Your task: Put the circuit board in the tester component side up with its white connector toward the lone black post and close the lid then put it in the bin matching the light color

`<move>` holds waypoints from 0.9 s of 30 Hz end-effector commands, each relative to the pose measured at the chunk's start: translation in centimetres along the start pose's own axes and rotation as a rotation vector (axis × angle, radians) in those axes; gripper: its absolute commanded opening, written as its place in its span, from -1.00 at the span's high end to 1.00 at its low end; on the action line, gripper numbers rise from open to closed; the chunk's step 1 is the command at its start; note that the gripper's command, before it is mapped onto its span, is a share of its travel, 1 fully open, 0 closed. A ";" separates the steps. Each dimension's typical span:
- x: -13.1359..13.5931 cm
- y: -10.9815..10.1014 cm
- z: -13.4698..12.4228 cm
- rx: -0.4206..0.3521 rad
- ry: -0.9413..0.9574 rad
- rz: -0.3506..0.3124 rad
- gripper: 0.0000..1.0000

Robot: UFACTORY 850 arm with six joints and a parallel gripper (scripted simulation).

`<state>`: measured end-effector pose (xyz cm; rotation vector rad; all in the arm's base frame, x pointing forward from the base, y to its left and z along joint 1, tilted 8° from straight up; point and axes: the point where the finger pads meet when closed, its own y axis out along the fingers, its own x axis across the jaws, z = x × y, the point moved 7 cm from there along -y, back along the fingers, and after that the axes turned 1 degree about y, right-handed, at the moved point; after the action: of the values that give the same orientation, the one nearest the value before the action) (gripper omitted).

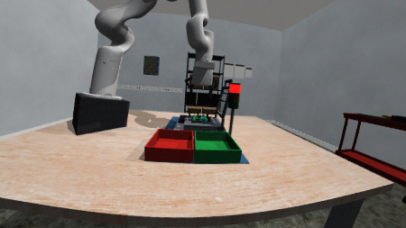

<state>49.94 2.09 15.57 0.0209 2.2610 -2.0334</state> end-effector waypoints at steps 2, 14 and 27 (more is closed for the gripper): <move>-0.4 3.1 0.0 -0.009 -0.002 0.007 -1.00; -0.4 4.9 0.0 -0.009 -0.002 0.007 -1.00; -0.4 5.1 0.0 -0.009 -0.002 0.007 -1.00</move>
<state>50.65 2.71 10.52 0.0243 2.2664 -2.0210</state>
